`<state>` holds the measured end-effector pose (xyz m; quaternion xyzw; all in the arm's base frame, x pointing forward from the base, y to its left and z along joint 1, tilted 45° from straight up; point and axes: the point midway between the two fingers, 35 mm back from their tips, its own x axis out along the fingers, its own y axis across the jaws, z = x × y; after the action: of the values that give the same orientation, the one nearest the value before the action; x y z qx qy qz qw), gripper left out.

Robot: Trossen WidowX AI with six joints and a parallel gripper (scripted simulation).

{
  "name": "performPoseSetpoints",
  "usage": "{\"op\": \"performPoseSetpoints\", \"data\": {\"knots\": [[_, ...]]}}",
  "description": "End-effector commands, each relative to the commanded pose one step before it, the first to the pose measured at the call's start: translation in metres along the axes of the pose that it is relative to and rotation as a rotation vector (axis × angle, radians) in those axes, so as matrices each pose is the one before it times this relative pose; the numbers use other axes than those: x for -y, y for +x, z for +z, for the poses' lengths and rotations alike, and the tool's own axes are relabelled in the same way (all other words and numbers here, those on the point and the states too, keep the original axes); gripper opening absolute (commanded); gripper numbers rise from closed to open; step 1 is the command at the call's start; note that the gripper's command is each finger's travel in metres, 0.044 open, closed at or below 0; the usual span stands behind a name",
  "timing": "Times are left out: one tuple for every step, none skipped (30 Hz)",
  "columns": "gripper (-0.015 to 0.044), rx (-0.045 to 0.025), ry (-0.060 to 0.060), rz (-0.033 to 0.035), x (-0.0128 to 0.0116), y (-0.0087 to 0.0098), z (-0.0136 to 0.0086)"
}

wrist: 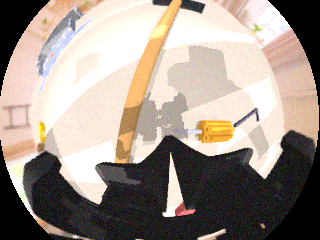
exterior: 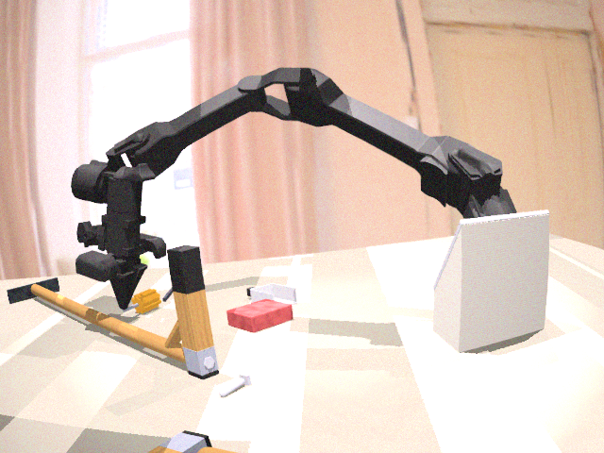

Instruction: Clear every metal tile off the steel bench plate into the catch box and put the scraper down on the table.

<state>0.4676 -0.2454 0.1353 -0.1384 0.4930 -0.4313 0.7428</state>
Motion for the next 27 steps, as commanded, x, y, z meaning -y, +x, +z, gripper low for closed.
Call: {"op": "performPoseSetpoints", "data": {"knots": [[0.0000,0.00439,-0.0032,0.00267,0.00085,0.00745,-0.00289],[0.0000,0.00041,0.0000,-0.00044,0.00029,0.00198,-0.00087],[0.0000,0.00000,0.0000,0.00001,-0.00014,0.00002,0.00009],[0.0000,0.00000,0.0000,0.00002,-0.00027,0.00004,0.00018],[0.0000,0.00000,0.0000,0.00003,-0.00040,0.00006,0.00027],[0.0000,0.00000,0.0001,0.00005,-0.00054,0.00008,0.00036],[0.0000,0.00001,0.0001,0.00006,-0.00067,0.00010,0.00044],[0.0000,0.00001,0.0001,0.00006,-0.00078,0.00012,0.00051],[0.0000,0.00001,0.0001,0.00007,-0.00082,0.00013,0.00053],[0.0000,0.00001,0.0001,0.00007,-0.00083,0.00013,0.00053],[0.0000,0.00001,0.0001,0.00007,-0.00083,0.00013,0.00053],[0.0000,0.00001,0.0001,0.00006,-0.00083,0.00013,0.00052],[0.0000,0.00001,0.0001,0.00006,-0.00084,0.00013,0.00053],[0.0000,0.00001,0.0001,0.00006,-0.00084,0.00013,0.00052],[0.0000,0.00001,0.0001,0.00006,-0.00085,0.00013,0.00052],[0.0000,0.00001,0.0001,0.00006,-0.00085,0.00013,0.00051],[0.0000,0.00001,0.0001,0.00006,-0.00085,0.00012,0.00051],[0.0000,0.00001,0.0001,0.00006,-0.00085,0.00012,0.00050],[0.0000,0.00002,0.0001,0.00006,-0.00085,0.00012,0.00050],[0.0000,0.00002,0.0001,0.00006,-0.00085,0.00012,0.00050],[0.0000,0.00002,0.0001,0.00006,-0.00086,0.00012,0.00049],[0.0000,0.00002,0.0001,0.00006,-0.00086,0.00012,0.00049],[0.0000,0.00002,0.0001,0.00006,-0.00086,0.00012,0.00048],[0.0000,0.00002,0.0001,0.00005,-0.00086,0.00012,0.00048],[0.0000,0.00002,0.0001,0.00005,-0.00086,0.00012,0.00048],[0.0000,0.00002,0.0001,0.00005,-0.00086,0.00012,0.00047],[0.0000,0.00002,0.0001,0.00005,-0.00087,0.00012,0.00047]]}}
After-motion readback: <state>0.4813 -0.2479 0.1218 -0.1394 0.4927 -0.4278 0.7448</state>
